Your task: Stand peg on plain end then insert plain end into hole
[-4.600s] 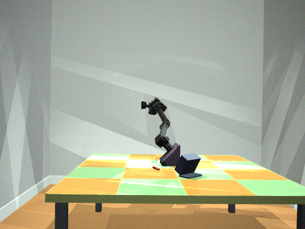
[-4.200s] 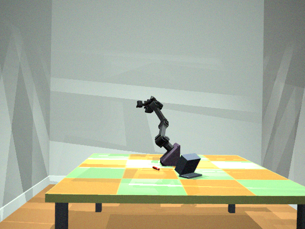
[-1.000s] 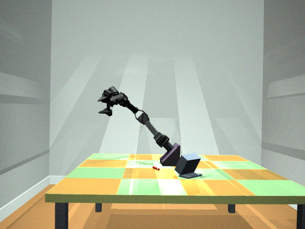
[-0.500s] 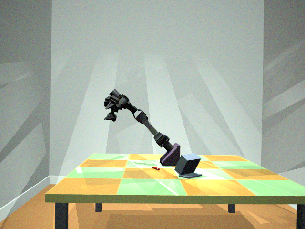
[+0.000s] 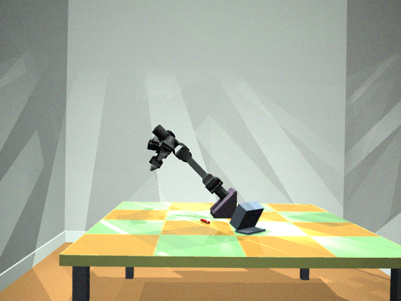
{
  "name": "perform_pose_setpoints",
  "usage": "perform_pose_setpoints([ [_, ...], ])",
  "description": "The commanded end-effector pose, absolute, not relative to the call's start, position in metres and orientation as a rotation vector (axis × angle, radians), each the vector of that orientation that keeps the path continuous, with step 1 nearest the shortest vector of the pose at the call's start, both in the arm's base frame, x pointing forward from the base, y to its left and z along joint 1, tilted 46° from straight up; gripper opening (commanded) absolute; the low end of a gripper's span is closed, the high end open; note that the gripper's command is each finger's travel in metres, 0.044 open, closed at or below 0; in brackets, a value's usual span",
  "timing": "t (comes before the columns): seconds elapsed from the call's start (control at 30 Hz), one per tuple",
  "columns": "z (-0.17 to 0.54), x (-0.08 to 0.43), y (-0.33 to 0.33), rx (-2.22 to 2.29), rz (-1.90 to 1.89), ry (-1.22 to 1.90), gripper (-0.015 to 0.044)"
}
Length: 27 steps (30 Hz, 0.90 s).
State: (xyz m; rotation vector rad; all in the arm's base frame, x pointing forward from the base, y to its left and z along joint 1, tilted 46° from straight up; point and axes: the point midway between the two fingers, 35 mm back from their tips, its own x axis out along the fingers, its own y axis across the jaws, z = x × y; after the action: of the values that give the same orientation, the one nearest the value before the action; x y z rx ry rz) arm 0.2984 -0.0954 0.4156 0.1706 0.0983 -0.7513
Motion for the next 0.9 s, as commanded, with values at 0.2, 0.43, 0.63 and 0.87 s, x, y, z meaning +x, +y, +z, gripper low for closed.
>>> perform_pose_setpoints([
  [0.2, 0.348, 0.322, -0.087, -0.023, -0.736, 0.369, 0.0440],
  [0.43, 0.299, 0.331, -0.080, -0.168, -0.705, 0.566, 0.0440],
  [0.63, 0.259, 0.332, -0.075, -0.295, -0.666, 0.732, 0.0440],
  [0.87, 0.215, 0.327, -0.069, -0.444, -0.608, 0.923, 0.0440],
])
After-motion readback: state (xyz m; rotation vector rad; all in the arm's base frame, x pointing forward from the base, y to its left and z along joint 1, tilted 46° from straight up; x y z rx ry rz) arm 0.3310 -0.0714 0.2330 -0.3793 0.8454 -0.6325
